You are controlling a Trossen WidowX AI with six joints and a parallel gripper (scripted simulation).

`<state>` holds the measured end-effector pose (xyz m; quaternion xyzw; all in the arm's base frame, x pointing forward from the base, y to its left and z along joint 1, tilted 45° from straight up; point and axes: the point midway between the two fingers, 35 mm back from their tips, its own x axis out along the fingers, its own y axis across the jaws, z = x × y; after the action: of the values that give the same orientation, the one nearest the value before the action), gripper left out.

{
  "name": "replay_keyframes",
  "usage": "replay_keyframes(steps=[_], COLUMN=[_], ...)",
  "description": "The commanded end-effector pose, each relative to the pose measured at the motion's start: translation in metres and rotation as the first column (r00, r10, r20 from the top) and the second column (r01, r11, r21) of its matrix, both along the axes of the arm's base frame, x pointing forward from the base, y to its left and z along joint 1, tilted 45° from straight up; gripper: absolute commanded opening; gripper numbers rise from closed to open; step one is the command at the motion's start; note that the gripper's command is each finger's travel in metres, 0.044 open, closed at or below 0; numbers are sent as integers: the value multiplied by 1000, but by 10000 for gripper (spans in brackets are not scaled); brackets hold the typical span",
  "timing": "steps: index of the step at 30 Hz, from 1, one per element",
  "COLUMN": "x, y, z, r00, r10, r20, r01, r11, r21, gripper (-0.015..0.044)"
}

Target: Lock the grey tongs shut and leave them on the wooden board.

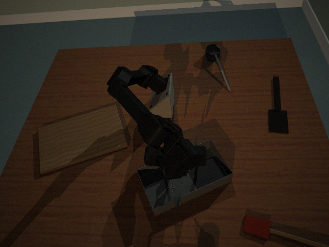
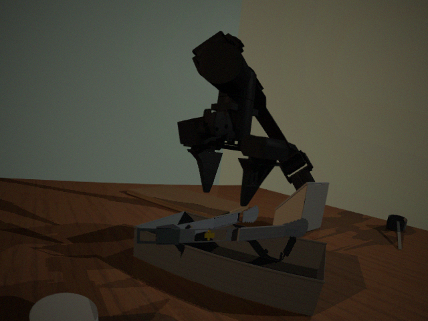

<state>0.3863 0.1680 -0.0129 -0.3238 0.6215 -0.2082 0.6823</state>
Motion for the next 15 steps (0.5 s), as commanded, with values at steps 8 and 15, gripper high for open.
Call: replay_keyframes(steps=[8,15], x=[6,9], y=[-10,-17], z=[-11,-20], r00=[1000,1000], r10=[4,5], r20=[7,7], r01=[-4,-5], r11=[1000,1000], r21=[1,1], gripper=[440,440])
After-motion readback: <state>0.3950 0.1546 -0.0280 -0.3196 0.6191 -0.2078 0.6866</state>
